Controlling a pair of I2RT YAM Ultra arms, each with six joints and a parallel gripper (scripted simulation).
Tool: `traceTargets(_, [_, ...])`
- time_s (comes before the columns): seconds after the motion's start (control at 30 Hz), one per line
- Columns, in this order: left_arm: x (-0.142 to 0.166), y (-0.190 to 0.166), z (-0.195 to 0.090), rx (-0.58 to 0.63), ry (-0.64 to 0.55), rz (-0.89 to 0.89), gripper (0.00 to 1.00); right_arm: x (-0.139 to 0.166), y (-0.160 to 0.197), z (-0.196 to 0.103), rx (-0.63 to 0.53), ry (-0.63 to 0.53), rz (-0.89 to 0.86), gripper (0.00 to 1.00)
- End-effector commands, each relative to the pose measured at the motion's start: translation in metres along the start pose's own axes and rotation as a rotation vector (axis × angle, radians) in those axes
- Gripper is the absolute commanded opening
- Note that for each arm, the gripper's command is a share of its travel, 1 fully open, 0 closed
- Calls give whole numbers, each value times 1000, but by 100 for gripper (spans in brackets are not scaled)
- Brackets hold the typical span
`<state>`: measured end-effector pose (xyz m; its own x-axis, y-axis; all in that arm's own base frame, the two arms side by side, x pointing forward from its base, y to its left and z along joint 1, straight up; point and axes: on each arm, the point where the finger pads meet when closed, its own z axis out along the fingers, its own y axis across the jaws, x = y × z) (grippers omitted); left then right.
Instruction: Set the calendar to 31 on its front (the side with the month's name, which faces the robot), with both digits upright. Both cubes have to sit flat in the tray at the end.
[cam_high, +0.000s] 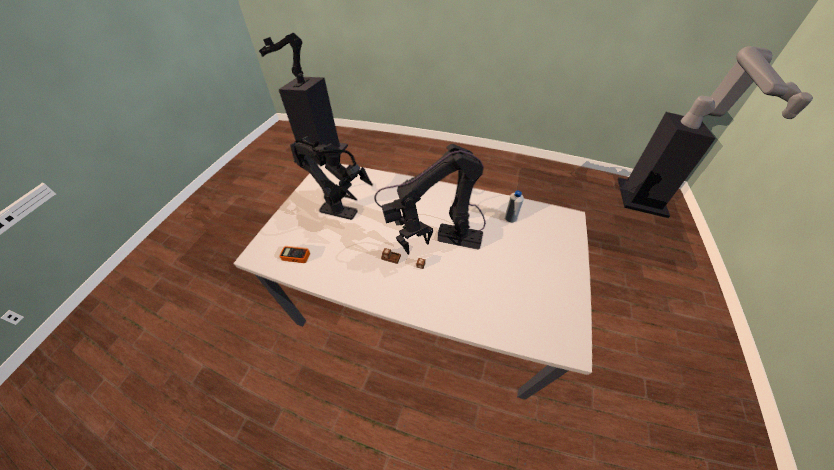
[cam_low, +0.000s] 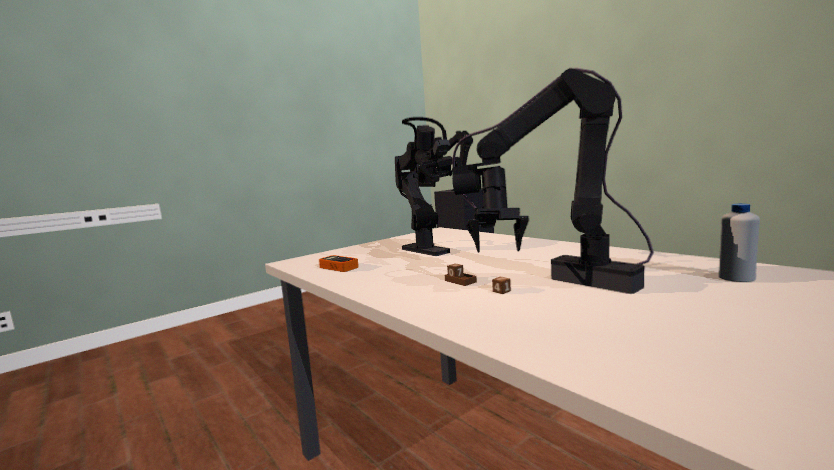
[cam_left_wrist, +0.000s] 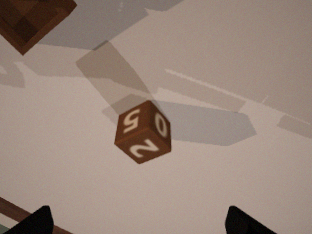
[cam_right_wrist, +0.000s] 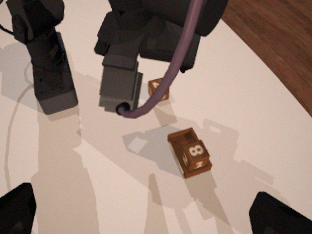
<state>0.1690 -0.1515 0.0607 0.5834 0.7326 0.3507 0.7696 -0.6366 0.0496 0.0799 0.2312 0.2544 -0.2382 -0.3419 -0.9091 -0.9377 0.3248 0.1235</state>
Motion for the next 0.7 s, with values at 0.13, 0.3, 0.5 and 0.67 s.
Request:
traceTargets(0.13, [3, 5, -10, -52, 117, 195, 100, -19, 1, -15, 0, -31, -9, 100])
traceTargets(0.3, [-2, 4, -10, -55, 104, 194, 100, -19, 1, -15, 0, -31, -7, 100])
traceTargets(0.5, [-2, 4, -10, -55, 104, 194, 100, -19, 1, -15, 1, -32, -7, 100])
traceTargets(0.67, [-2, 7, -13, -63, 106, 181, 100, -14, 0, -12, 4, -17, -1, 100])
